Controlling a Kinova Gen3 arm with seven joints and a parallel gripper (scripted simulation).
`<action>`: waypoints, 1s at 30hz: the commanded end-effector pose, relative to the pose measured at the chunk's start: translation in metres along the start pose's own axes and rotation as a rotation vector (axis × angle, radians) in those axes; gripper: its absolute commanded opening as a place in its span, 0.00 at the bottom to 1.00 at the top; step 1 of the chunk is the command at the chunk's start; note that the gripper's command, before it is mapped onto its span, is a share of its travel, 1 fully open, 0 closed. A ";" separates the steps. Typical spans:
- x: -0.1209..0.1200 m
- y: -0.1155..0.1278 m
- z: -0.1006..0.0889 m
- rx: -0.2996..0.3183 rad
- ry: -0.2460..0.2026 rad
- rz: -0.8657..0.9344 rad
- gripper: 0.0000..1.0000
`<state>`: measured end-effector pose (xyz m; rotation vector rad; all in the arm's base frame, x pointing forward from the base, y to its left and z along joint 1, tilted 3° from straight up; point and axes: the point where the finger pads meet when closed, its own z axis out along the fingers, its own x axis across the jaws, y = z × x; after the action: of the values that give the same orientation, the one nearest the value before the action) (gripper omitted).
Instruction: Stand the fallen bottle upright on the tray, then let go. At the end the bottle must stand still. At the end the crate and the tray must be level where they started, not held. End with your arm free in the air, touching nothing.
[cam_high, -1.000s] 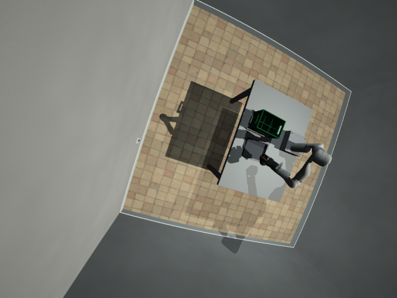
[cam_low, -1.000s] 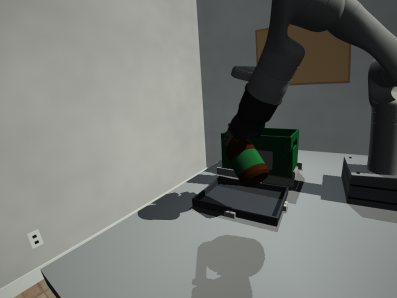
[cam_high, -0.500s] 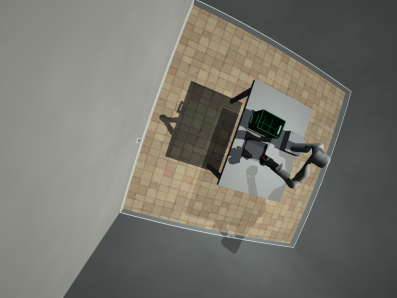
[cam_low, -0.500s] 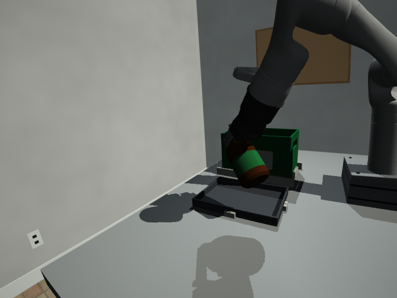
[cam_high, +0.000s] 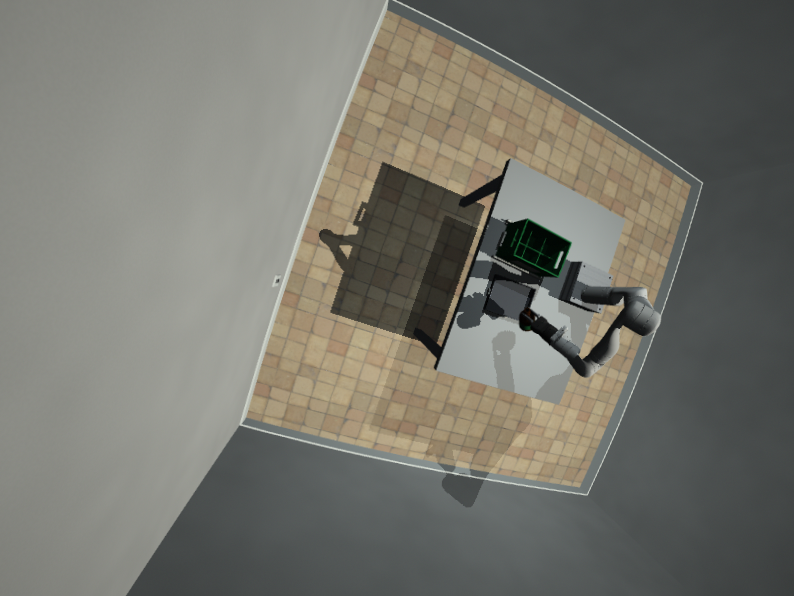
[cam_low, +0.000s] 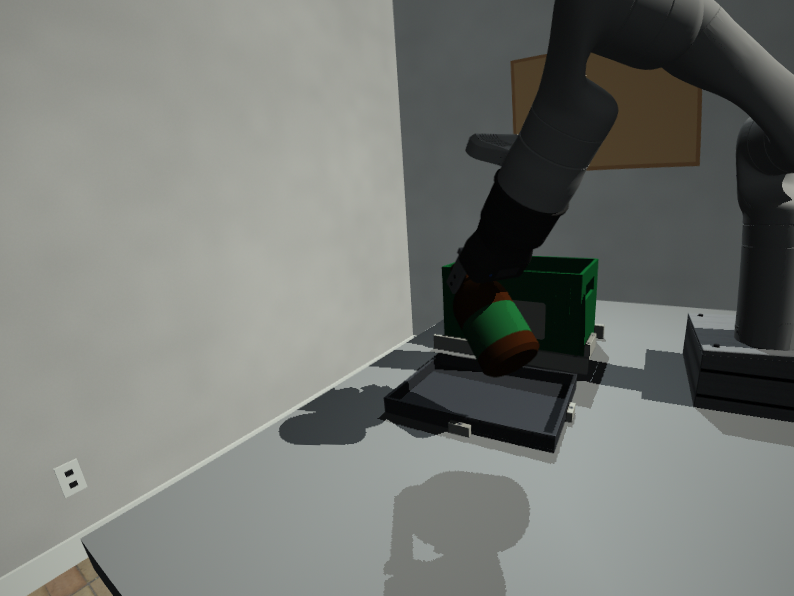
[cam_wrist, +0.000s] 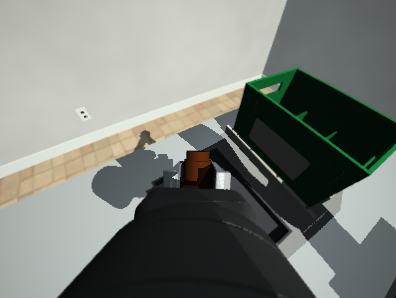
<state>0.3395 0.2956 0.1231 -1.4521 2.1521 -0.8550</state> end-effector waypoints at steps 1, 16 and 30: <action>0.000 -0.001 -0.001 0.001 -0.001 0.001 0.00; 0.000 -0.001 -0.001 0.001 -0.001 0.001 0.00; 0.000 0.000 0.000 0.021 0.001 0.001 0.00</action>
<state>0.3411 0.2941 0.1241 -1.4370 2.1447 -0.8719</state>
